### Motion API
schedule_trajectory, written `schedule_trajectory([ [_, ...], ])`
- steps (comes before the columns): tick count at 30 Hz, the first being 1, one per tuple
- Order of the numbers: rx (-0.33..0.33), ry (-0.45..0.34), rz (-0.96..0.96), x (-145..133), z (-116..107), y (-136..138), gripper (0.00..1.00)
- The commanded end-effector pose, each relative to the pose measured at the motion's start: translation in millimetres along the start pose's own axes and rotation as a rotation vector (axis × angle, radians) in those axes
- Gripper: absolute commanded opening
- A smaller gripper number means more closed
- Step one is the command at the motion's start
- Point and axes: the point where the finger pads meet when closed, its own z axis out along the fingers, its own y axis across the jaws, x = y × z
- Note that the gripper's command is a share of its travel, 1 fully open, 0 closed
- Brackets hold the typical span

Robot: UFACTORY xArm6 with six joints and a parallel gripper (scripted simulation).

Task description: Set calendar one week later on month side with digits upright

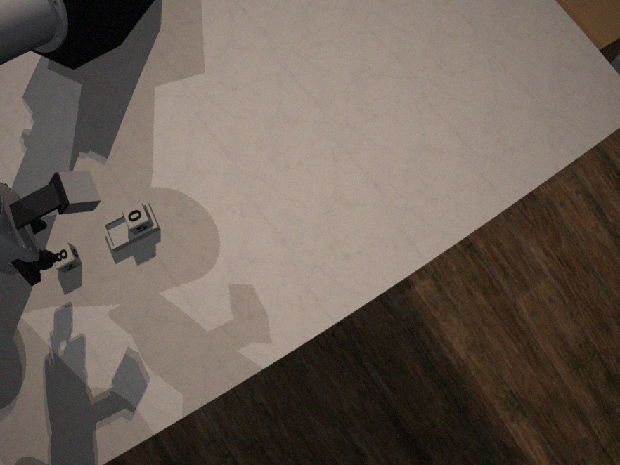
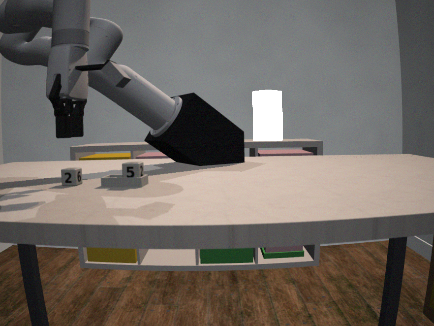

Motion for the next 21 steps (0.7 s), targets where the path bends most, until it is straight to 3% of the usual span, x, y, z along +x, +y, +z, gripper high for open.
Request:
schedule_trajectory([
  [1, -0.001, 0.001, 0.001, 0.0, -0.5, 0.7, 0.49],
  [21, -0.001, 0.001, 0.001, -0.1, 8.2, 0.6, 0.49],
])
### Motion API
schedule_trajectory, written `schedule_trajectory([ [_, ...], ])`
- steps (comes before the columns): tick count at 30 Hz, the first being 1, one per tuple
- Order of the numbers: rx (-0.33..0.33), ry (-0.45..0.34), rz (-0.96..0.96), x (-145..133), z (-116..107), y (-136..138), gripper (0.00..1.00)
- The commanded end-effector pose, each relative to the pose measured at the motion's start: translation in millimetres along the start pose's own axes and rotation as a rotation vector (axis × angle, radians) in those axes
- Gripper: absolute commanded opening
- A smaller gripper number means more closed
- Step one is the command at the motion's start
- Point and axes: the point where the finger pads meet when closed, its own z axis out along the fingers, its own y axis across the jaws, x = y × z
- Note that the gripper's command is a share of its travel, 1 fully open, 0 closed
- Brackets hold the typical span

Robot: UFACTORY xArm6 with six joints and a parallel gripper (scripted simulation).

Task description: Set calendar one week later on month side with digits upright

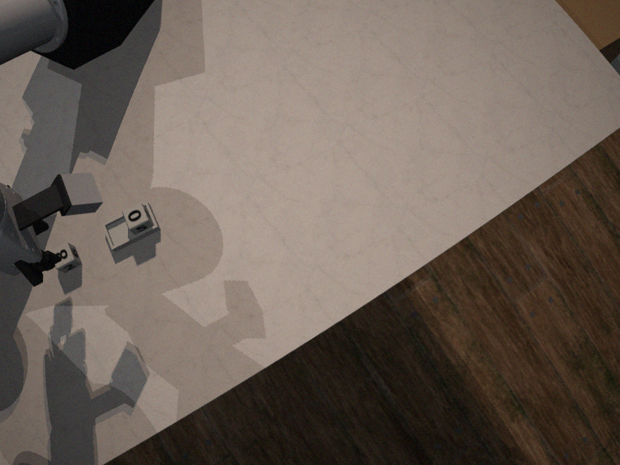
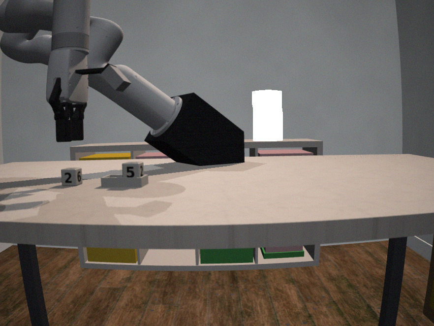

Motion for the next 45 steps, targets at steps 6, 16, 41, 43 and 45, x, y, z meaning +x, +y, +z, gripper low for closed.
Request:
schedule_trajectory([
  [6, -0.002, 0.002, 0.001, 0.0, 9.3, 0.9, 0.49],
  [16, -0.002, 0.002, 0.001, -0.1, 21.9, 0.9, 0.49],
  [41, -0.002, 0.002, 0.001, -0.2, 44.0, 0.8, 0.49],
  [43, -0.002, 0.002, 0.001, -0.2, 44.2, 0.8, 0.49],
  [45, -0.002, 0.002, 0.001, -0.2, 44.3, 0.8, 0.49],
])
